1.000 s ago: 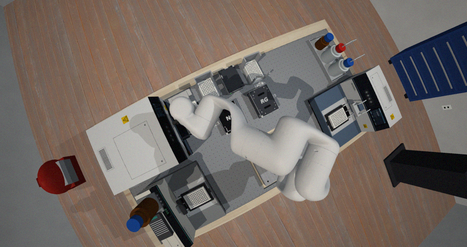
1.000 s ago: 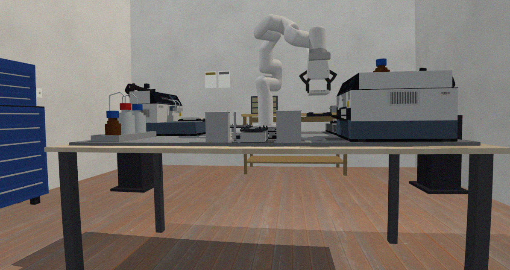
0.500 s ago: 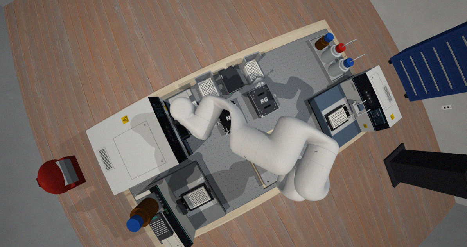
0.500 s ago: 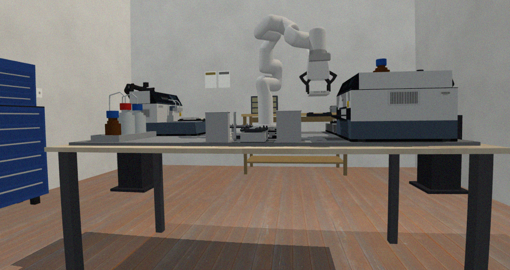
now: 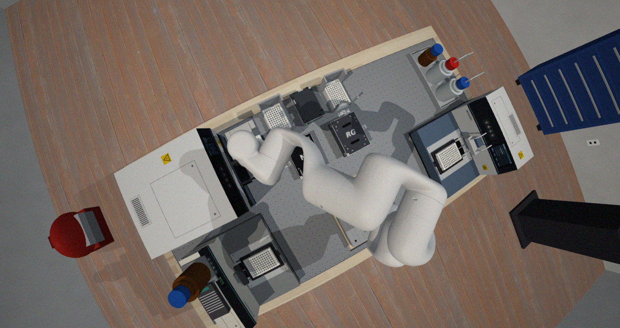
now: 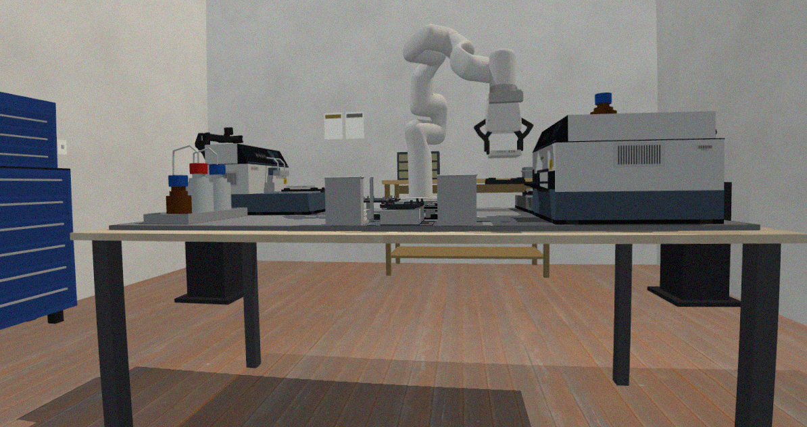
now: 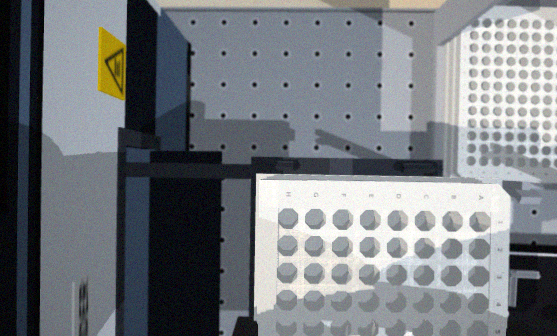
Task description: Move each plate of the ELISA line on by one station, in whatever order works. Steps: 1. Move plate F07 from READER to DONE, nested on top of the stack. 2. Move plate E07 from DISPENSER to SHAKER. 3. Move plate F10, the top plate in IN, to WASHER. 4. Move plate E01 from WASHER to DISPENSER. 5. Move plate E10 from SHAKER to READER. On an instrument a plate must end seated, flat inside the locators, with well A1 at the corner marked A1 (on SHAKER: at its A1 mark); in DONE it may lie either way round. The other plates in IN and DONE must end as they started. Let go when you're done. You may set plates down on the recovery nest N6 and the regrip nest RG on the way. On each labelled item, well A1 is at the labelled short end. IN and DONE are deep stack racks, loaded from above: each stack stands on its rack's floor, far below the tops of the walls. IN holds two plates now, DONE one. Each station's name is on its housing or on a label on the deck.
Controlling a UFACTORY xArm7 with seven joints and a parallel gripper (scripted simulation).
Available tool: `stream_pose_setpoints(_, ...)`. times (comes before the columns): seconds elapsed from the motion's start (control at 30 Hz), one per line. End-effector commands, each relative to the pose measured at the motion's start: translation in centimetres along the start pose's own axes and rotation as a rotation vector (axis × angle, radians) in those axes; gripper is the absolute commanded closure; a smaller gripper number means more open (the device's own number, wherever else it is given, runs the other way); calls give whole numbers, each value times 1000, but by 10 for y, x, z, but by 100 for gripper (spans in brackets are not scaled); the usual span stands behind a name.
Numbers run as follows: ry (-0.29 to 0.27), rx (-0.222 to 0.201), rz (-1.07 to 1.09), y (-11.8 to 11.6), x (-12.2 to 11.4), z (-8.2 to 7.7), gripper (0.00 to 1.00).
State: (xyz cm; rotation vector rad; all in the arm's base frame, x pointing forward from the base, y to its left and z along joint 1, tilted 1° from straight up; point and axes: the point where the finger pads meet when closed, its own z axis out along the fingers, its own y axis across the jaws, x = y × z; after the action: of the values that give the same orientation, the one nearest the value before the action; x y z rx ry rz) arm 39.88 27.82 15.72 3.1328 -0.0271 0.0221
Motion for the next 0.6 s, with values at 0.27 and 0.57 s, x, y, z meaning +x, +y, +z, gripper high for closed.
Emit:
stream_pose_setpoints(0.27, 5, 4, 0, -1, 2, 10, 100)
stream_pose_setpoints(0.57, 5, 4, 0, -1, 2, 22, 100)
